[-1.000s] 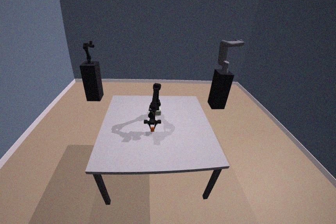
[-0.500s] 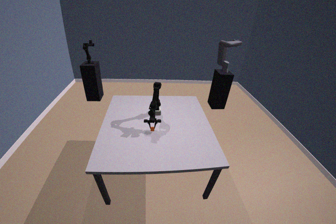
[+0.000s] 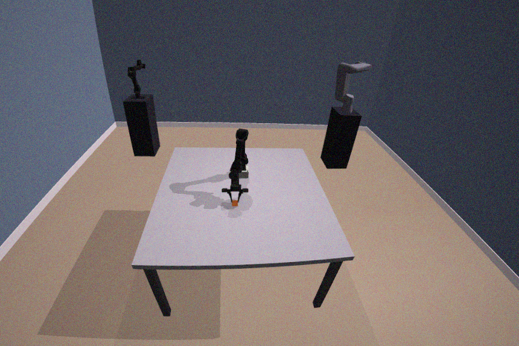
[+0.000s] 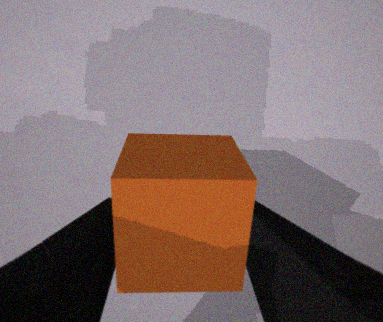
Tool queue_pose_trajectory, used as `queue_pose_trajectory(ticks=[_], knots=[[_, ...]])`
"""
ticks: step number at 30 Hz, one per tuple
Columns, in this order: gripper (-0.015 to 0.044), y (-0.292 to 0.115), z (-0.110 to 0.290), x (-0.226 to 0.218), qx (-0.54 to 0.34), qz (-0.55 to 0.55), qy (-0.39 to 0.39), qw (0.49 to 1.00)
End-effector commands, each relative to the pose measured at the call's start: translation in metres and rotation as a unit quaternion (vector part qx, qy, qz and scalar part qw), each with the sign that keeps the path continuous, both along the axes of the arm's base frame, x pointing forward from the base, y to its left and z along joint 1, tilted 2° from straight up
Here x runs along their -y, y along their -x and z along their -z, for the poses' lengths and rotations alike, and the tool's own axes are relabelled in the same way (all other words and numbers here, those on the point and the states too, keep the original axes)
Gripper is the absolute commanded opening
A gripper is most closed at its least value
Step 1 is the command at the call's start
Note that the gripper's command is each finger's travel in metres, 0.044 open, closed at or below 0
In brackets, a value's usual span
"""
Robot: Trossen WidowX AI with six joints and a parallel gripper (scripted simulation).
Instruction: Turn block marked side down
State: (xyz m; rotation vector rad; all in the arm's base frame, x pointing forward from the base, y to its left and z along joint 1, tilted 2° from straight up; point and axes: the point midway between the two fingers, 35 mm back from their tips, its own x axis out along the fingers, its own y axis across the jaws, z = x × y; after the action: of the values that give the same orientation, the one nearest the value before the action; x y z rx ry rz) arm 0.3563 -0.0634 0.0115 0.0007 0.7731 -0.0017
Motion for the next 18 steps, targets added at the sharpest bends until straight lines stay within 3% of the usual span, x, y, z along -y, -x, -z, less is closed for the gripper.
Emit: queue_pose_trajectory(ticks=[1, 18], knots=[[0.0, 0.002, 0.009, -0.001, 0.021, 0.002, -0.006, 1.0], [0.0, 0.015, 0.012, -0.004, 0.138, -0.001, -0.004, 0.99]])
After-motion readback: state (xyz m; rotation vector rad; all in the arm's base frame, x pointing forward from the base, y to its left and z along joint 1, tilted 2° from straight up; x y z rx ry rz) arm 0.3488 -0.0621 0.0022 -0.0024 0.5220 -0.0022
